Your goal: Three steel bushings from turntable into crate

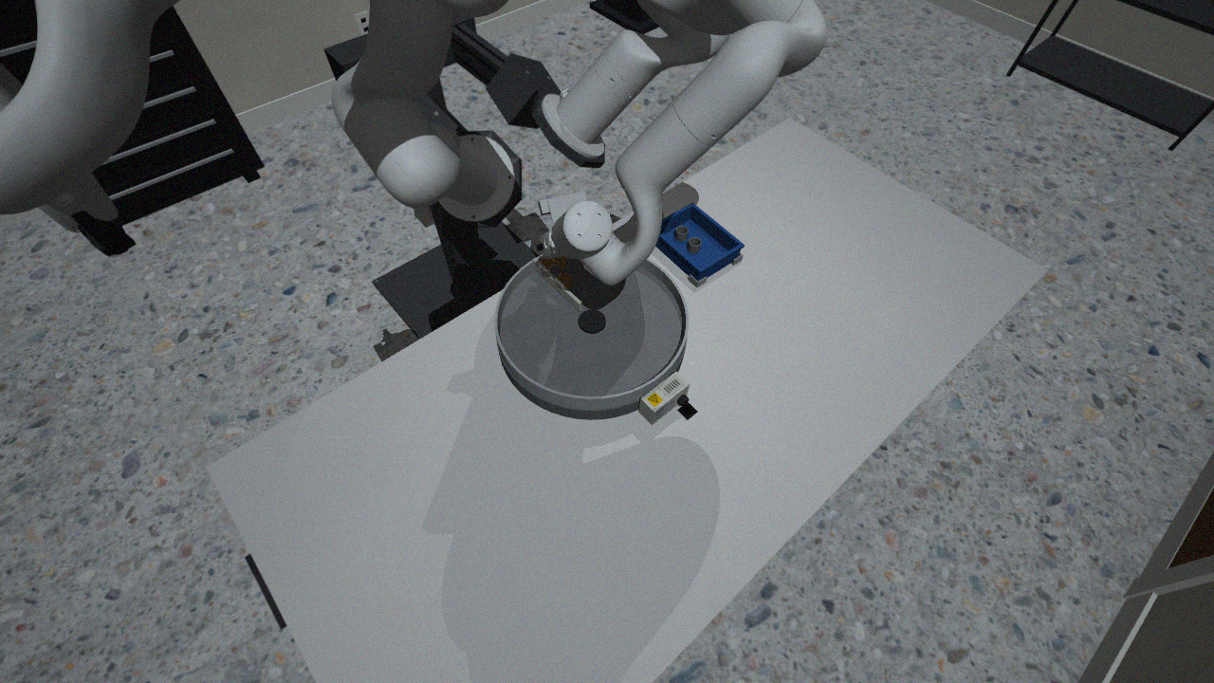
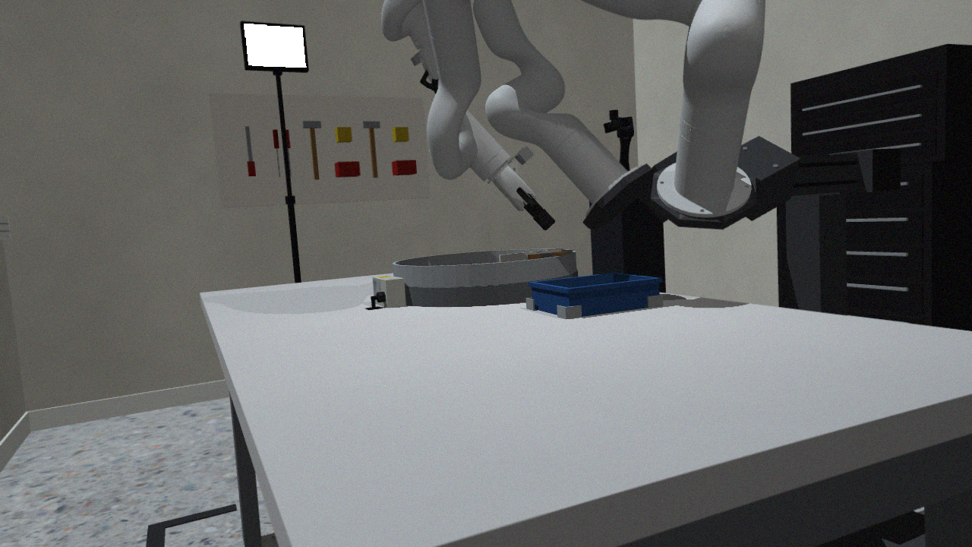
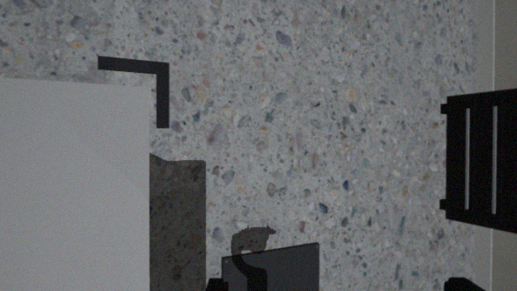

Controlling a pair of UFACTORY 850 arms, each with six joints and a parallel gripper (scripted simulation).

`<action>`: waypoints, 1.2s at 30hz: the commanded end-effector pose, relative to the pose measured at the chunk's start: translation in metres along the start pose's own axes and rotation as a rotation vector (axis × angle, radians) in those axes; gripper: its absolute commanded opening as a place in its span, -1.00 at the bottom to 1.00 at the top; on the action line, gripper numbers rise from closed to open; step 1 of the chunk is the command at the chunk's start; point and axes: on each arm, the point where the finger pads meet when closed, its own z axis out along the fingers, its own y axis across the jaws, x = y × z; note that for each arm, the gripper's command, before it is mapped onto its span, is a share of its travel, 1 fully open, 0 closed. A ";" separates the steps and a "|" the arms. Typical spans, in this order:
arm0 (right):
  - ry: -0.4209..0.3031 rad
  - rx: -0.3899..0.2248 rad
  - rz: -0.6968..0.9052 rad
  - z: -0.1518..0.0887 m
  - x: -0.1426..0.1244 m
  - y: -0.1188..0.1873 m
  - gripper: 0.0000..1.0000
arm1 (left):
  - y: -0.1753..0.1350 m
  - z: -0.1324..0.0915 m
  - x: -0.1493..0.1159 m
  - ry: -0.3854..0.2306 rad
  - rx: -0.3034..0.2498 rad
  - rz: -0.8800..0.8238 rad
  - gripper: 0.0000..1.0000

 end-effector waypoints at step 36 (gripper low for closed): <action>0.002 0.000 0.000 -0.001 0.000 0.000 1.00 | 0.000 -0.001 -0.001 -0.024 -0.002 -0.001 -0.74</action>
